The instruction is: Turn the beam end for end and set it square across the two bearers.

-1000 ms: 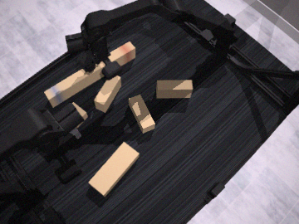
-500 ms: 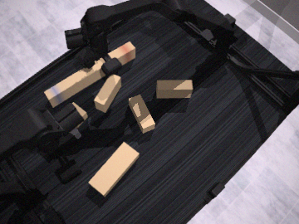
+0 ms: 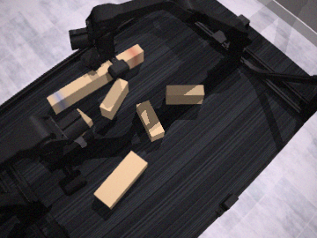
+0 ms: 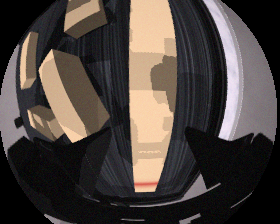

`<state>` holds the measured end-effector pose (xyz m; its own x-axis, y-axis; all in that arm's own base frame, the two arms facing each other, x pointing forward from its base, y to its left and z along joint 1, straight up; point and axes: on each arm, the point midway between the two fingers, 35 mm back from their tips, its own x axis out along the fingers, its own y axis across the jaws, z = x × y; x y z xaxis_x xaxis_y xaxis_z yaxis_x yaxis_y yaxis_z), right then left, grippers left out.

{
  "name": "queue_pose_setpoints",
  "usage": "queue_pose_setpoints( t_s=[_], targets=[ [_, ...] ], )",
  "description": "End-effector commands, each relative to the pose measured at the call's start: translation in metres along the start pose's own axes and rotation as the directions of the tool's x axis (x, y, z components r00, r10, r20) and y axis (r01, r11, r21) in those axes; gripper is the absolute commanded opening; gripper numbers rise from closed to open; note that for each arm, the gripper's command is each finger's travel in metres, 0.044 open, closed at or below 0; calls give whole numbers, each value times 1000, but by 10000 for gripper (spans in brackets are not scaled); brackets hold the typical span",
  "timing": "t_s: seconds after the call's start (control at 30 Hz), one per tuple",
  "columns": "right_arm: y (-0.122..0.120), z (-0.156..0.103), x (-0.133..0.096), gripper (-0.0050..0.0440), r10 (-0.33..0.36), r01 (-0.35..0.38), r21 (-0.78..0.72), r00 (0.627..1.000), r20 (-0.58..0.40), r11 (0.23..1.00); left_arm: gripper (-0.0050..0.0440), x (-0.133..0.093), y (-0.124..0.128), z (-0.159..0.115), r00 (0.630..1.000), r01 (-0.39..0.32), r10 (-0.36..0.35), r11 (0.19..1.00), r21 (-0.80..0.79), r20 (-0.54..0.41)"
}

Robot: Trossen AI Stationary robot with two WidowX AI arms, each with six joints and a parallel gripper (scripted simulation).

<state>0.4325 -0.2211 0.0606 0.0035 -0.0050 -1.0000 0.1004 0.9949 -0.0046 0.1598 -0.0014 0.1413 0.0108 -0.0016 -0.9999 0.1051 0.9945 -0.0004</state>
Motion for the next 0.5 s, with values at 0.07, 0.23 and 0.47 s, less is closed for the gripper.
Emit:
queue_pose_setpoints(
  t_s=[0.07, 0.23, 0.47],
  targets=[
    [-14, -8, -17, 440, -30, 28, 50, 999, 25, 998, 440, -4, -9, 14, 998, 12, -15, 998, 65, 57],
    [-2, -12, -27, 440, -28, 27, 48, 999, 24, 998, 440, -4, -8, 14, 998, 11, -15, 998, 62, 54],
    [25, -27, -48, 440, -24, 23, 43, 999, 23, 999, 440, -4, -7, 12, 999, 10, -13, 998, 56, 48]
  ],
)
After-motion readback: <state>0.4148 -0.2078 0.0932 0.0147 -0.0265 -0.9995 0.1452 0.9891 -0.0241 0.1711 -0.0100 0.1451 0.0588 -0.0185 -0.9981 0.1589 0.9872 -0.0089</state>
